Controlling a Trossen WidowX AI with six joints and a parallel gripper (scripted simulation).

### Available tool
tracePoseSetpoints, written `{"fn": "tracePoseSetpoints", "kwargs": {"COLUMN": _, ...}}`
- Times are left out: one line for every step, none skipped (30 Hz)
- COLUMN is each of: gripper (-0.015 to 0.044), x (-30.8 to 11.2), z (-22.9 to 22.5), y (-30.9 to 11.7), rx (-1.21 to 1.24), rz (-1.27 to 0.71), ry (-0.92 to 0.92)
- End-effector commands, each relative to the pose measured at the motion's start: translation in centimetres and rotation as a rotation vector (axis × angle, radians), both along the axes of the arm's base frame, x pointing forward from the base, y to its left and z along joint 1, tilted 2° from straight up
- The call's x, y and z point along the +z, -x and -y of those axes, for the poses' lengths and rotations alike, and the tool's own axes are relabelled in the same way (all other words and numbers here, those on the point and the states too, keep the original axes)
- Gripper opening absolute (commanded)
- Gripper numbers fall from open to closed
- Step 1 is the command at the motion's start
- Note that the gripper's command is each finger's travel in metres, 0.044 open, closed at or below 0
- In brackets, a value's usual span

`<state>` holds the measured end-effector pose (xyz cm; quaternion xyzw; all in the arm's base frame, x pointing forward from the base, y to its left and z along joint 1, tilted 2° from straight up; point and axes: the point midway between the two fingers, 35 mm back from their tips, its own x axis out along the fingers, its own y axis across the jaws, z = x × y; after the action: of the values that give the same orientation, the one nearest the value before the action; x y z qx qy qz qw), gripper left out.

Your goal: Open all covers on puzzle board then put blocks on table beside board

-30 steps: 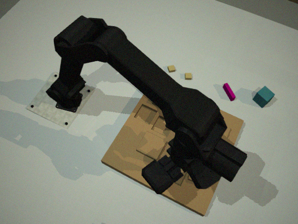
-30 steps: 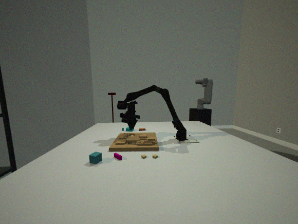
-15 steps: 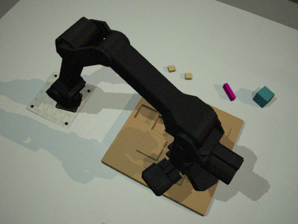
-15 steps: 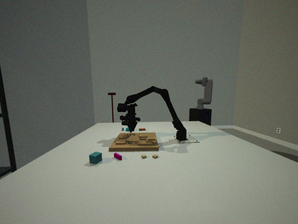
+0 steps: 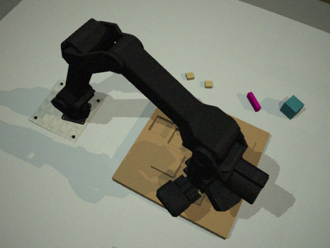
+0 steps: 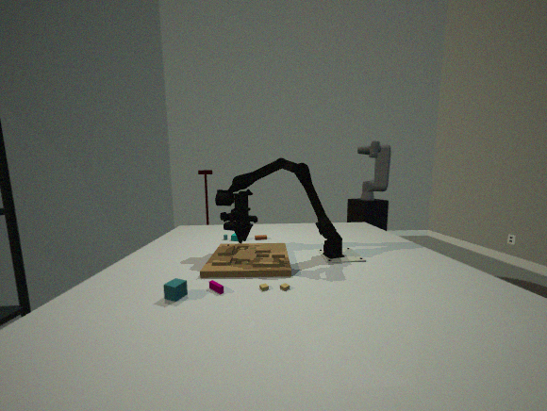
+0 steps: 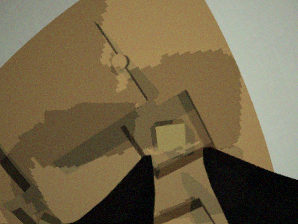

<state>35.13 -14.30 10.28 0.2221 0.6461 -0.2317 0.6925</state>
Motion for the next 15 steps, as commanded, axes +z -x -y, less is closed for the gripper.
{"fn": "tracePoseSetpoints", "kwargs": {"gripper": 0.0144, "x": 0.0, "z": -0.03, "y": -0.04, "rx": -0.005, "rz": 0.003, "ry": -0.002}}
{"fn": "tracePoseSetpoints", "kwargs": {"gripper": 0.0144, "x": 0.0, "z": -0.03, "y": -0.04, "rx": -0.005, "rz": 0.003, "ry": -0.002}}
{"fn": "tracePoseSetpoints", "kwargs": {"gripper": 0.0144, "x": 0.0, "z": -0.03, "y": -0.04, "rx": -0.005, "rz": 0.003, "ry": -0.002}}
{"fn": "tracePoseSetpoints", "kwargs": {"gripper": 0.0144, "x": 0.0, "z": -0.03, "y": -0.04, "rx": -0.005, "rz": 0.003, "ry": -0.002}}
{"fn": "tracePoseSetpoints", "kwargs": {"gripper": 0.0144, "x": -0.01, "z": -0.03, "y": -0.04, "rx": -0.005, "rz": 0.003, "ry": -0.002}}
{"fn": "tracePoseSetpoints", "kwargs": {"gripper": 0.0144, "x": -0.05, "z": -0.02, "y": -0.04, "rx": -0.005, "rz": 0.003, "ry": -0.002}}
{"fn": "tracePoseSetpoints", "kwargs": {"gripper": 0.0144, "x": -0.09, "z": -0.02, "y": -0.05, "rx": -0.005, "rz": 0.003, "ry": -0.002}}
{"fn": "tracePoseSetpoints", "kwargs": {"gripper": 0.0144, "x": -0.16, "z": -0.02, "y": -0.05, "rx": -0.005, "rz": 0.003, "ry": -0.002}}
{"fn": "tracePoseSetpoints", "kwargs": {"gripper": 0.0144, "x": -0.24, "z": -0.02, "y": -0.06, "rx": -0.005, "rz": 0.003, "ry": -0.002}}
{"fn": "tracePoseSetpoints", "kwargs": {"gripper": 0.0144, "x": -0.32, "z": -0.02, "y": -0.07, "rx": -0.005, "rz": 0.003, "ry": -0.002}}
{"fn": "tracePoseSetpoints", "kwargs": {"gripper": 0.0144, "x": -0.42, "z": -0.02, "y": -0.07, "rx": -0.005, "rz": 0.003, "ry": -0.002}}
{"fn": "tracePoseSetpoints", "kwargs": {"gripper": 0.0144, "x": -0.52, "z": -0.02, "y": -0.08, "rx": -0.005, "rz": 0.003, "ry": -0.002}}
{"fn": "tracePoseSetpoints", "kwargs": {"gripper": 0.0144, "x": -0.61, "z": -0.02, "y": -0.09, "rx": -0.005, "rz": 0.003, "ry": -0.002}}
{"fn": "tracePoseSetpoints", "kwargs": {"gripper": 0.0144, "x": -0.71, "z": -0.01, "y": -0.09, "rx": -0.005, "rz": 0.003, "ry": -0.002}}
{"fn": "tracePoseSetpoints", "kwargs": {"gripper": 0.0144, "x": -0.8, "z": -0.01, "y": -0.1, "rx": -0.005, "rz": 0.003, "ry": -0.002}}
